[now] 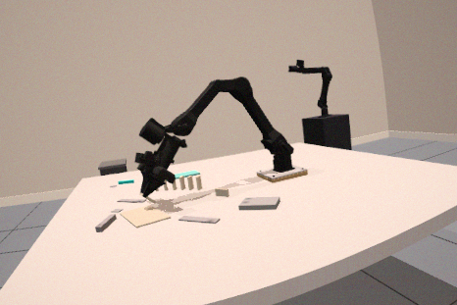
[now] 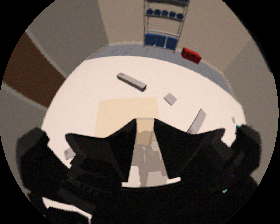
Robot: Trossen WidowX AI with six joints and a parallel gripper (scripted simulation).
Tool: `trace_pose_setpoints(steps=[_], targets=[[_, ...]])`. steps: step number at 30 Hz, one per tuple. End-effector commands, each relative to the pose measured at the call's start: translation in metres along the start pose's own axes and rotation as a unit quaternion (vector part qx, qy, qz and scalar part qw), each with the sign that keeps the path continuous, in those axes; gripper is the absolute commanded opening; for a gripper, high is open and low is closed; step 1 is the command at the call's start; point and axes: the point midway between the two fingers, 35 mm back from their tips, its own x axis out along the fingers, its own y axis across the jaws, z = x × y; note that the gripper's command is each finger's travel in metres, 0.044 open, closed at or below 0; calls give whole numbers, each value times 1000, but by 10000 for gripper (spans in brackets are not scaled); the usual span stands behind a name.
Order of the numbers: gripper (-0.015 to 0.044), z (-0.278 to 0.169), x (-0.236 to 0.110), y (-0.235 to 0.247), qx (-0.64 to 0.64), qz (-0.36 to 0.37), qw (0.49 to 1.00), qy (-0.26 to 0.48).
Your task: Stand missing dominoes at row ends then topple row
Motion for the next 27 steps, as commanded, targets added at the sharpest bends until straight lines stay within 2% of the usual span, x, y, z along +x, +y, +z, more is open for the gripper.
trace_pose_setpoints(steps=[1,27], targets=[[107,-2,0,0,4,2,1000,-21],[107,-18,-19,0,1,7,985,-175]])
